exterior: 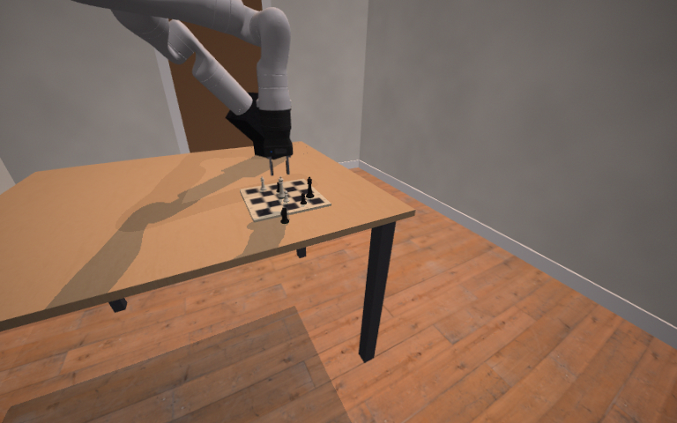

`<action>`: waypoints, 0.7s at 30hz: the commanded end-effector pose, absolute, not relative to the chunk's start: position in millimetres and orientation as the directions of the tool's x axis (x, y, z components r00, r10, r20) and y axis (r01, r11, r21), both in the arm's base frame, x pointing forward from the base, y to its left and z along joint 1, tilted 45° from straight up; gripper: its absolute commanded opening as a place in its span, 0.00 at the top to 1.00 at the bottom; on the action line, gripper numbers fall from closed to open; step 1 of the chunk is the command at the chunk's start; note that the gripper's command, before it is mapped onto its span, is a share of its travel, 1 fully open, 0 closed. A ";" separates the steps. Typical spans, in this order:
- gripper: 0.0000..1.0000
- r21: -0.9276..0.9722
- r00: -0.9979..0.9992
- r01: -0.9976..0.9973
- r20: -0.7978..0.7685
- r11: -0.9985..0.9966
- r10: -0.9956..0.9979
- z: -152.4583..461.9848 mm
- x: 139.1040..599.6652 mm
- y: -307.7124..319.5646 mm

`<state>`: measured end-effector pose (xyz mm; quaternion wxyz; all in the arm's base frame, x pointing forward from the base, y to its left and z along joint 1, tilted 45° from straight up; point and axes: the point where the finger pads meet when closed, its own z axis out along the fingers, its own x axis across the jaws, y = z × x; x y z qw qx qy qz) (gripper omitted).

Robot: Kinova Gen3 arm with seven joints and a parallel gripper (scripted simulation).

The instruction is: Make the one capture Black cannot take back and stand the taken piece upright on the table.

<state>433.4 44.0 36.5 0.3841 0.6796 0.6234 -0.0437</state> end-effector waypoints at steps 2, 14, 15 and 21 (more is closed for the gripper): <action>0.21 0.469 0.218 0.880 -0.538 0.073 0.815 37.0 433.6 44.8; 0.21 0.469 0.218 0.880 -0.538 0.073 0.815 34.3 435.2 42.6; 0.21 0.469 0.218 0.880 -0.538 0.073 0.815 33.2 435.9 41.8; 0.21 0.469 0.218 0.880 -0.538 0.073 0.815 27.3 439.4 36.9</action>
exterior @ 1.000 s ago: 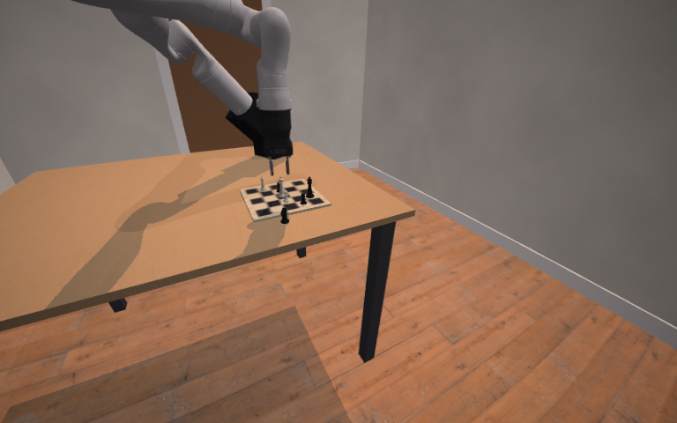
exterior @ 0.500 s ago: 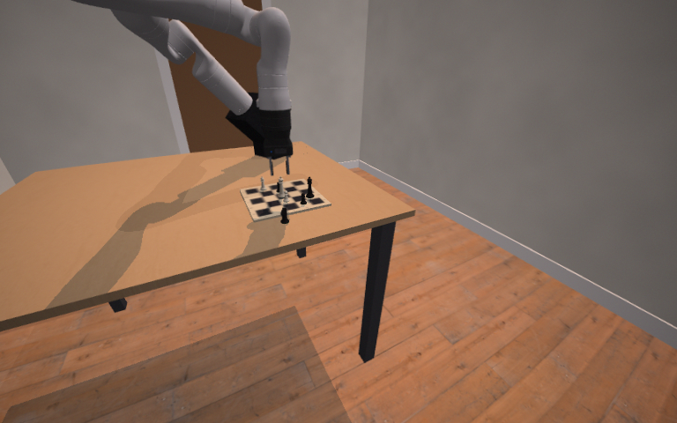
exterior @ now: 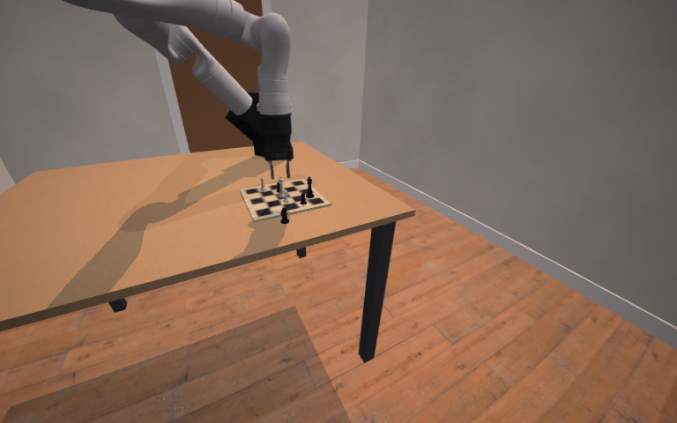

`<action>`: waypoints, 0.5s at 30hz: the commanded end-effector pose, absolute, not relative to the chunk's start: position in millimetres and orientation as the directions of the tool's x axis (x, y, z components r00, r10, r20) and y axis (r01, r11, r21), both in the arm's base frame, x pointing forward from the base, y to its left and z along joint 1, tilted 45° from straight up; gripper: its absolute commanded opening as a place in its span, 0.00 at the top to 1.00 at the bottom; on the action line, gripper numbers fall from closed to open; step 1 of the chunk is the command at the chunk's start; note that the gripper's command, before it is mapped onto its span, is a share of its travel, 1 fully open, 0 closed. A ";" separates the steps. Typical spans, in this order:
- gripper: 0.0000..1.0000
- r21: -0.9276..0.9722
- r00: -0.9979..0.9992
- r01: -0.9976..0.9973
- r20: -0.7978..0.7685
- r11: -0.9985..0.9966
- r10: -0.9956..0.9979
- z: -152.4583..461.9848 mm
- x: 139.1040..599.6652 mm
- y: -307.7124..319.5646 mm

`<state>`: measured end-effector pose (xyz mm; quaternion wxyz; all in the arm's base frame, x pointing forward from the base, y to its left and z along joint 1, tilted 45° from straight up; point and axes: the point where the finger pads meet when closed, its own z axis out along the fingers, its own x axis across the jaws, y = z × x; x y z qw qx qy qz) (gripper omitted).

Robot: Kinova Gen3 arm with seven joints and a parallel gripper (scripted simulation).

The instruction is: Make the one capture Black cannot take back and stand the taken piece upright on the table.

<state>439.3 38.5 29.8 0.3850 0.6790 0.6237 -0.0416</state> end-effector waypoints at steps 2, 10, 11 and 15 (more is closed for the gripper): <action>0.21 0.469 0.218 0.880 -0.538 0.073 0.815 23.6 441.6 33.9; 0.21 0.469 0.218 0.880 -0.538 0.073 0.815 10.2 449.7 22.8; 0.21 0.469 0.218 0.880 -0.538 0.073 0.815 9.1 450.3 22.0; 0.21 0.469 0.218 0.880 -0.538 0.073 0.815 7.1 451.6 20.3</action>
